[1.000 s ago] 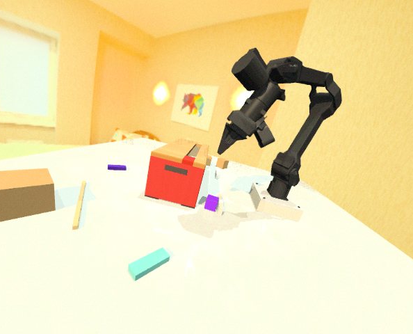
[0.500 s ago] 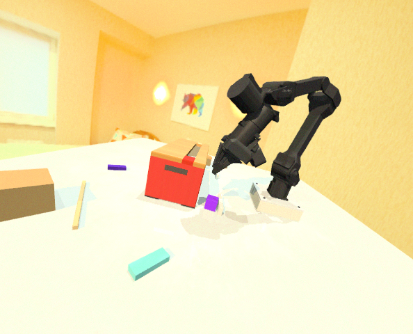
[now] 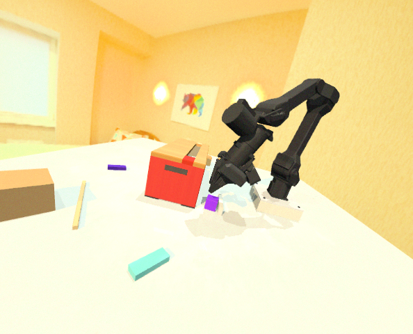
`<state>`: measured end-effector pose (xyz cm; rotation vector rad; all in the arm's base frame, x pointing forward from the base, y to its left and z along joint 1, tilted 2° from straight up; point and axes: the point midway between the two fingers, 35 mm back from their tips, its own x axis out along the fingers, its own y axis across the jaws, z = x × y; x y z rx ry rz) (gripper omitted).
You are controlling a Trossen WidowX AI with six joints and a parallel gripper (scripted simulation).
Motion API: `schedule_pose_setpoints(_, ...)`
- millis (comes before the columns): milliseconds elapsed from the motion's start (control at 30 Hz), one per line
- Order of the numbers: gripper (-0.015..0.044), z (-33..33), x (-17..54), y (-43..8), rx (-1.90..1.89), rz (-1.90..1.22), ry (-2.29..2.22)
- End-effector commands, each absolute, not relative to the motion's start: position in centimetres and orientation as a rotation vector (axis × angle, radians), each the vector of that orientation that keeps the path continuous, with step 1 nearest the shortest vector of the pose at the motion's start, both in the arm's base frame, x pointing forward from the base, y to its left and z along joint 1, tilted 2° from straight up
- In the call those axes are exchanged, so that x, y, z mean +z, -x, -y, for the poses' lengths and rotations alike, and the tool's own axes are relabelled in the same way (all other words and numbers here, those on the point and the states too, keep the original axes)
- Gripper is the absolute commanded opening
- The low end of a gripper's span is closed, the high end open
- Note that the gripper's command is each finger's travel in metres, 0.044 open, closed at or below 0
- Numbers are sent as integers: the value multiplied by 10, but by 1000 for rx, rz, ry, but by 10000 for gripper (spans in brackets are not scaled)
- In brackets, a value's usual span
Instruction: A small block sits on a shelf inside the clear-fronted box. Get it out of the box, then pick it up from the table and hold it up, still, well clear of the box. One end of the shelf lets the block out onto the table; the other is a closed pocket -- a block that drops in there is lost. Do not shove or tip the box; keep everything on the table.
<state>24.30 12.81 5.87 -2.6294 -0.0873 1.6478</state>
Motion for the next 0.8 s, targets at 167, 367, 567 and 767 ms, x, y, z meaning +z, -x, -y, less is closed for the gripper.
schedule_pose_setpoints(167, 285, -129, 42, -243, 1661, 86, 2628)
schedule_pose_setpoints(367, 285, -130, 32, -243, 1661, 86, 2628)
schedule_pose_setpoints(567, 285, -131, 23, -243, 1661, 86, 2628)
schedule_pose_setpoints(767, 285, -132, 13, -242, 1662, 86, 2628)
